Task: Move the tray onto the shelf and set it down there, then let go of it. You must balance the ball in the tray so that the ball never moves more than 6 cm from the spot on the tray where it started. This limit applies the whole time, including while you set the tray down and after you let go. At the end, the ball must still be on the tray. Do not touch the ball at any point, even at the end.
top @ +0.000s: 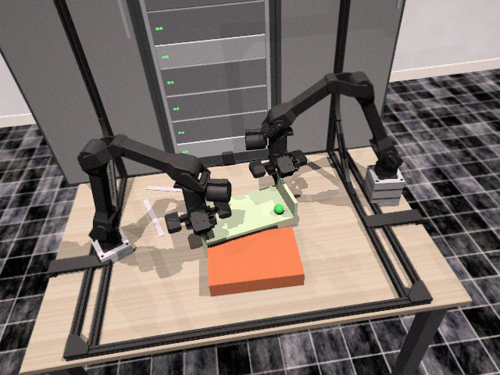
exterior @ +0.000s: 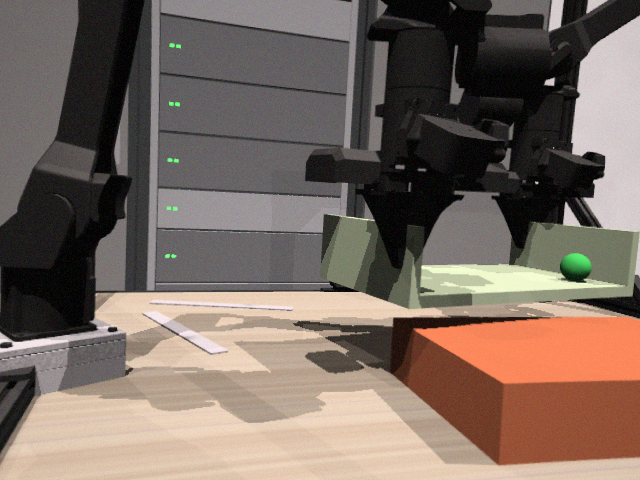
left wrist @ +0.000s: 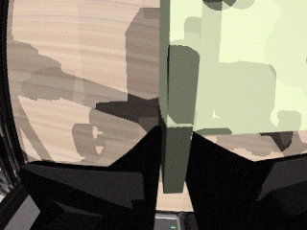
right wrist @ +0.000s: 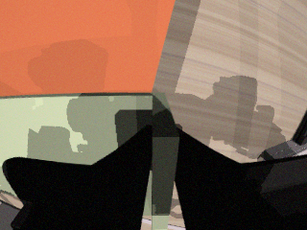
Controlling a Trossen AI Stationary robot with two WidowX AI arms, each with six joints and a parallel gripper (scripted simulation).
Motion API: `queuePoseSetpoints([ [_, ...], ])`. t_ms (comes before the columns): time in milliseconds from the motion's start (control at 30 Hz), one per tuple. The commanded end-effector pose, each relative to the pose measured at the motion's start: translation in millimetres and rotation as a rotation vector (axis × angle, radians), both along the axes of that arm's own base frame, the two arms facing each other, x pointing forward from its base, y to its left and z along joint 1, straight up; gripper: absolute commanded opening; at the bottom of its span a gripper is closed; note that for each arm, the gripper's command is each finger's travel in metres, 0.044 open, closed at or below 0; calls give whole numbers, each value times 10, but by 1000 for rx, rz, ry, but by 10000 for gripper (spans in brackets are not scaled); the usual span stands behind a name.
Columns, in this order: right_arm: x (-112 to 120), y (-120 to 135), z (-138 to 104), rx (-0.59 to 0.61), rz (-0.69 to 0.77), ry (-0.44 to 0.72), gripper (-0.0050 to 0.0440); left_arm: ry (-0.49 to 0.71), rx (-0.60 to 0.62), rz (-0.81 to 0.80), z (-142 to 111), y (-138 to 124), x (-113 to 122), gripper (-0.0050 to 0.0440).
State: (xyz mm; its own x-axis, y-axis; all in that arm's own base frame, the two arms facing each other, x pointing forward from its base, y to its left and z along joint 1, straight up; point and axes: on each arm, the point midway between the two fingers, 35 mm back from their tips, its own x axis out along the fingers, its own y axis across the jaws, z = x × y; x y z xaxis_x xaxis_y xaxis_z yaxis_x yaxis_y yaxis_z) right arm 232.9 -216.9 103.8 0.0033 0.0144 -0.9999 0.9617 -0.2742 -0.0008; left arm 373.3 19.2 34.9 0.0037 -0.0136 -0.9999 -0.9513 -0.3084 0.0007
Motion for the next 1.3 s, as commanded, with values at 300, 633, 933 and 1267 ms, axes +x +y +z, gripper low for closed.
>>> queuePoseSetpoints([
  [300, -12, -50, 14, -8, 1, -6, 20, 8, 3, 0, 11, 56, -19, 20],
  [633, -23, -82, 47, -34, 1, 11, 20, 8, 35, 0, -23, 89, -28, 20],
  [933, -34, -104, 18, -6, 1, -3, 20, 5, 3, 0, 7, 113, -31, 20],
  [1267, -54, -150, 30, -17, 1, 3, 20, 6, 16, 0, -5, 163, -40, 20],
])
